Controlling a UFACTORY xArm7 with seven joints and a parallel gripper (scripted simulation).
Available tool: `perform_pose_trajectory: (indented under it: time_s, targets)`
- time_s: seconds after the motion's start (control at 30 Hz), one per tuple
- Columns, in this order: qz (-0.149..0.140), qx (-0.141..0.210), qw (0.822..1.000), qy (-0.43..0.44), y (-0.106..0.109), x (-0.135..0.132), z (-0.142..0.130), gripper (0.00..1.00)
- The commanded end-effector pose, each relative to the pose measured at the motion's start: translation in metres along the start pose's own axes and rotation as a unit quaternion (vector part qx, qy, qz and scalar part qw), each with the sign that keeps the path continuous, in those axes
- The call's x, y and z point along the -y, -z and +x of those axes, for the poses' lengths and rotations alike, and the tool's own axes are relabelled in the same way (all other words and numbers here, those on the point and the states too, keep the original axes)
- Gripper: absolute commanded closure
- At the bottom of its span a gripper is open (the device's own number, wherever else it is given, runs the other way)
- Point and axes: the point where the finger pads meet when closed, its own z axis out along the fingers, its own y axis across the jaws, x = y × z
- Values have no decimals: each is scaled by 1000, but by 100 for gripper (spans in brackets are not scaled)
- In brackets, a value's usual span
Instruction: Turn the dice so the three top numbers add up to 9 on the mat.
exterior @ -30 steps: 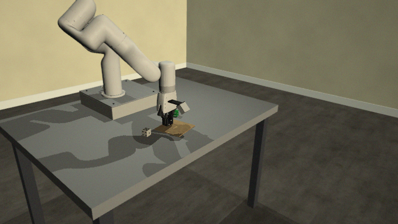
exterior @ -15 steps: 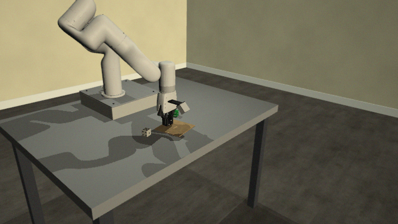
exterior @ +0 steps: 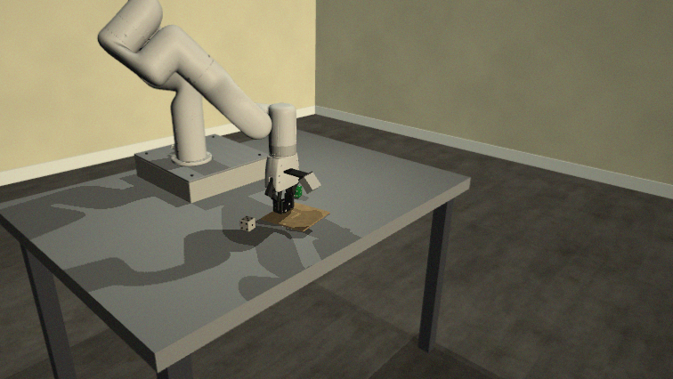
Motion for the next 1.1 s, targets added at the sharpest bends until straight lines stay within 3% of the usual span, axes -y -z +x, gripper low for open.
perform_pose_trajectory:
  time_s: [0.0, 0.47, 1.07]
  targets:
    - [0, -1, 1000, 0, 1, 0, 1, 53]
    - [0, -1, 1000, 0, 7, 0, 1, 53]
    - [0, -1, 1000, 0, 80, 0, 1, 53]
